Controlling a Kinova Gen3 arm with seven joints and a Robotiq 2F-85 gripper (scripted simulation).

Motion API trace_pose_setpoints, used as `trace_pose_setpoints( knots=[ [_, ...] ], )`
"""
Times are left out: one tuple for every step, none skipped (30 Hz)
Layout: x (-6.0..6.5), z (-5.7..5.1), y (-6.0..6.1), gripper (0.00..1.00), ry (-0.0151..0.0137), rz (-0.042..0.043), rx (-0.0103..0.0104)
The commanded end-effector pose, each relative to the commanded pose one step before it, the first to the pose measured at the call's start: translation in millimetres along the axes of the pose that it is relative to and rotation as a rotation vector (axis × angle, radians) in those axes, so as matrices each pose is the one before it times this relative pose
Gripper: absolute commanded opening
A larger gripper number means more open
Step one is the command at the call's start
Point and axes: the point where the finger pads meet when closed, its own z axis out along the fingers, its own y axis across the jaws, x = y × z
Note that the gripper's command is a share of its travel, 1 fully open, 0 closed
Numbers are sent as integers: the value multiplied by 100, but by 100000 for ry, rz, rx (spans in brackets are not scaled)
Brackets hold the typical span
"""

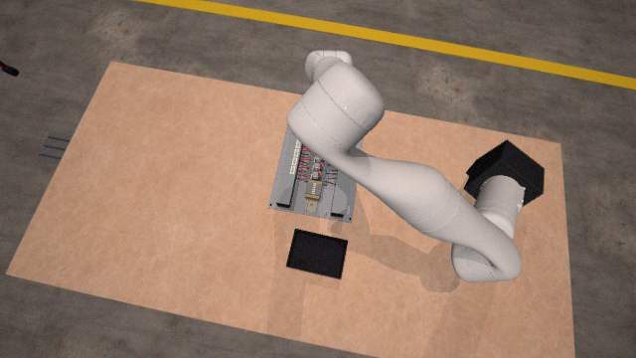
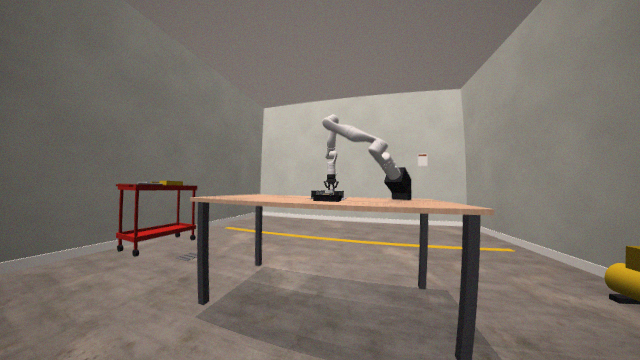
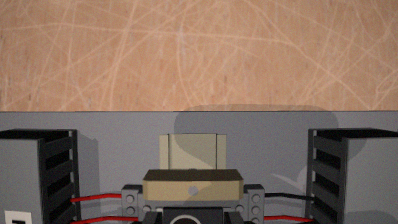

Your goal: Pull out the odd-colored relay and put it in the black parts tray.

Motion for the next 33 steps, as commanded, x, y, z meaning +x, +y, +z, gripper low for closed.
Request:
trace_pose_setpoints(
  knots=[
    [60, -99, -53, 0, 157, 13, -675],
    [0, -2, -7, 0, 3, 1, -284],
    [0, -2, -6, 0, 3, 1, -233],
    [0, -1, -4, 0, 3, 1, -170],
    [0, -1, -3, 0, 2, 1, -103],
    [0, 0, -1, 0, 1, 0, -44],
    [0, 0, 0, 0, 0, 0, -7],
    [0, 0, 0, 0, 0, 0, -7],
    [0, 0, -1, 0, -1, 0, -43],
    [0, 0, -3, 0, -2, -1, -100],
    [0, 0, -5, 0, -3, -1, -165],
    [0, 0, 0, 0, 0, 0, 0],
    [0, 0, 0, 0, 0, 0, 0],
    [0, 0, -7, 0, -3, -1, -228],
    [0, -1, -8, 0, -3, -1, -279],
    [0, -1, -9, 0, -2, -1, -314],
    [0, -1, -9, 0, 0, 0, -326],
    [0, -2, -8, 0, 2, 1, -316],
    [0, -2, -7, 0, 3, 1, -284],
    [0, -2, -6, 0, 3, 1, -233],
    [0, -1, -4, 0, 3, 1, -170],
    [0, -1, -2, 0, 2, 1, -103],
    [0, 0, -1, 0, 1, 0, -44],
    [0, 0, 0, 0, 0, 0, -7],
    [0, 0, 0, 0, 0, 0, -7],
    [0, 0, -1, 0, -1, 0, -43],
    [0, 0, -3, 0, -2, -1, -100],
    [0, 0, -5, 0, -3, -1, -165],
    [0, 0, 0, 0, 0, 0, 0],
    [0, 0, 0, 0, 0, 0, 0],
    [0, -1, -7, 0, -3, -1, -228],
    [0, -1, -8, 0, -3, -1, -279],
    [0, -1, -9, 0, -2, -1, -313]
  ],
)
